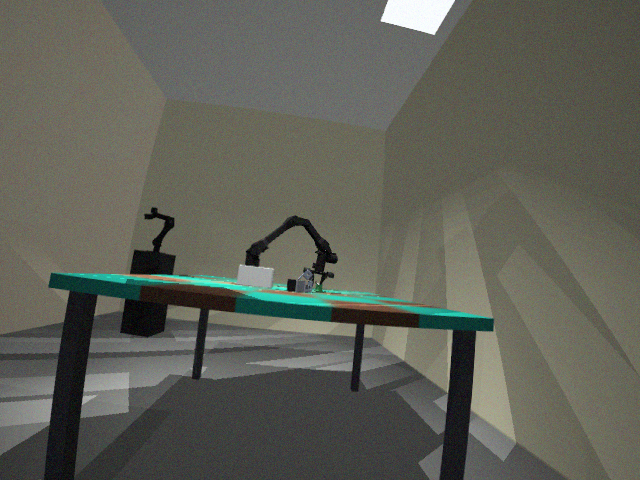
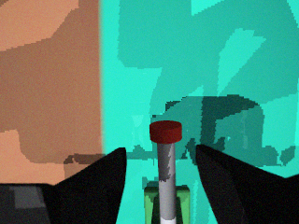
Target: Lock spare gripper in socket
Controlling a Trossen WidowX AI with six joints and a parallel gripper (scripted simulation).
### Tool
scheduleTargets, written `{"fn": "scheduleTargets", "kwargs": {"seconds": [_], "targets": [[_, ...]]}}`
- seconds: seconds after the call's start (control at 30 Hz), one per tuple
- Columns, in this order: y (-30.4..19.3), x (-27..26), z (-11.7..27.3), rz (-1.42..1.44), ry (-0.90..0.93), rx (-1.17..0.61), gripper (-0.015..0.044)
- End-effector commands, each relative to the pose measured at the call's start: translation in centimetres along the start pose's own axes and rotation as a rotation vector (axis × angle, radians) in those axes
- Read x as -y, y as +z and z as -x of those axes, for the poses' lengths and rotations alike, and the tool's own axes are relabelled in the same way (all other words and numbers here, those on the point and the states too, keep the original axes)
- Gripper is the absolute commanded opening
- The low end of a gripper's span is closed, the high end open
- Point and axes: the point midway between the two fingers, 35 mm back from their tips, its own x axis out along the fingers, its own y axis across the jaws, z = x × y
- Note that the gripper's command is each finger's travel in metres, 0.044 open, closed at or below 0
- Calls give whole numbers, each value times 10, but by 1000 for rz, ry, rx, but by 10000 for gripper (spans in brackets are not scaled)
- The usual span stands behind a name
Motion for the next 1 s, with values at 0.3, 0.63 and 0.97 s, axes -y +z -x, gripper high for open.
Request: {"fn": "scheduleTargets", "kwargs": {"seconds": [0.3,0.63,0.97], "targets": [[2,-8,31,-3,19,-8,200],[3,-15,55,-7,37,-16,200],[2,-20,63,-10,53,-23,279]]}}
